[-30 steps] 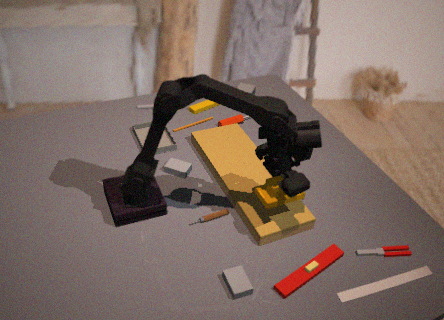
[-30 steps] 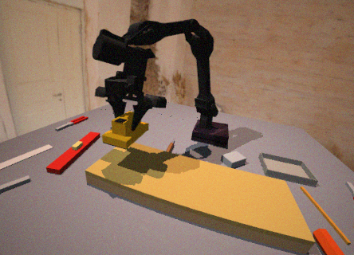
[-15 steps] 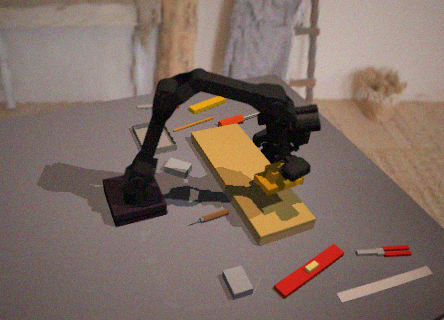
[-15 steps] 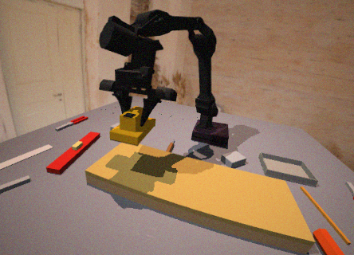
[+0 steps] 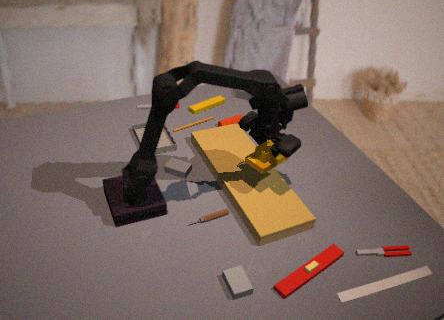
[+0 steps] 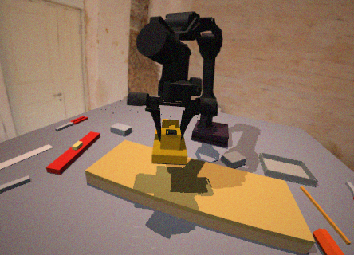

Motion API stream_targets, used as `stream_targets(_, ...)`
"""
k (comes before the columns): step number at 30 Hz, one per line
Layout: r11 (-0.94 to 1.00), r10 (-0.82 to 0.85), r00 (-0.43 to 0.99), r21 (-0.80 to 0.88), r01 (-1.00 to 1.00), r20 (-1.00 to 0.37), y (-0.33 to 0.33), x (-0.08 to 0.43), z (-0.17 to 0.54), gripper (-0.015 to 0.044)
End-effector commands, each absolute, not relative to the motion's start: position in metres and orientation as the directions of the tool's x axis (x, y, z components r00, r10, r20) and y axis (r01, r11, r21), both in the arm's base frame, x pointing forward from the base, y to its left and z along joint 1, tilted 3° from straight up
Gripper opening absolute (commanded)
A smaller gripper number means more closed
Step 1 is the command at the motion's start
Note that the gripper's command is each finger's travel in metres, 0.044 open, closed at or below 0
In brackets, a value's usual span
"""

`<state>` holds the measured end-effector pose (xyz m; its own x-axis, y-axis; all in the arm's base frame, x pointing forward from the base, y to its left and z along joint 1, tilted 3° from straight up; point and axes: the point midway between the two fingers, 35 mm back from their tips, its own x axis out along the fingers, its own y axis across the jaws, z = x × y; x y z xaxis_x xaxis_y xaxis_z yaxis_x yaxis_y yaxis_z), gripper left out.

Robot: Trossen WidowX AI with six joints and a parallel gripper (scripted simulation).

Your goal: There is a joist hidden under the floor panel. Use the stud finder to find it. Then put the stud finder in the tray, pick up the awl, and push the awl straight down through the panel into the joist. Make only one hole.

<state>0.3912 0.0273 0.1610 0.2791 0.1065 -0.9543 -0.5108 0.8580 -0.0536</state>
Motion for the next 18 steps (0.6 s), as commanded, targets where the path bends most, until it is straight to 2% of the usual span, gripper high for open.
stream_targets(1, 0.827, 0.123, 0.285, -0.061, -0.559, -0.951, 0.052, 0.388, 0.163, 0.0000)
stream_targets(18, 0.635, 0.193, 0.225, -0.054, -0.771, -0.955, 0.160, 0.351, 0.150, 0.0000)
